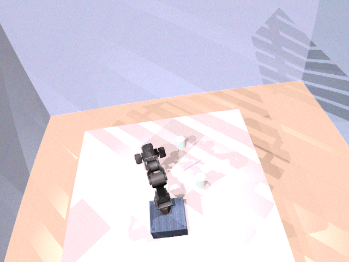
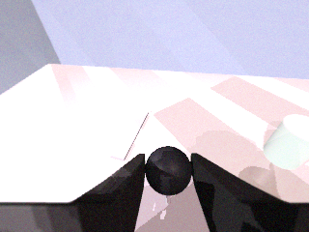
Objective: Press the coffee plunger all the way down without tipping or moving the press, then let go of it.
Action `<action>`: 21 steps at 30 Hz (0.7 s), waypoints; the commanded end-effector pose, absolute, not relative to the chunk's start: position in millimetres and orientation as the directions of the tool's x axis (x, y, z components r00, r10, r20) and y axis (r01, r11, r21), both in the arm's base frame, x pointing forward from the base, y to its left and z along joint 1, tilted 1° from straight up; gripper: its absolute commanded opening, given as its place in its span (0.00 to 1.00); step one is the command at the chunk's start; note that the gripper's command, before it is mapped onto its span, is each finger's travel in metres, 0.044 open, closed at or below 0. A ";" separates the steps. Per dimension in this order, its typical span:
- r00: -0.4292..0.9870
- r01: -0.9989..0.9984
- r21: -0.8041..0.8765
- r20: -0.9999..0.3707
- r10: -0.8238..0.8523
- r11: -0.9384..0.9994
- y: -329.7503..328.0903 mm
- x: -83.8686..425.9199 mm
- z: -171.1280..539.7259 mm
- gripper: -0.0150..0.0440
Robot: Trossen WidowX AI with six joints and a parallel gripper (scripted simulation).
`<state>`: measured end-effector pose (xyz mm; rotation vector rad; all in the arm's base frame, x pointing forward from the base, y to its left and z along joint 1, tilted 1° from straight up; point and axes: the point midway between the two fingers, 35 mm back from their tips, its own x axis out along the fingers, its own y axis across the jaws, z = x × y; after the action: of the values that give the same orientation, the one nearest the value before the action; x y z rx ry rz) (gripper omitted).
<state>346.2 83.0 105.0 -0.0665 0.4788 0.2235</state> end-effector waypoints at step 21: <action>0.853 -0.233 -0.017 -0.483 0.196 0.972 83.5 349.0 98.9 0.47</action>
<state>349.2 83.7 104.2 -0.0675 0.4829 0.2234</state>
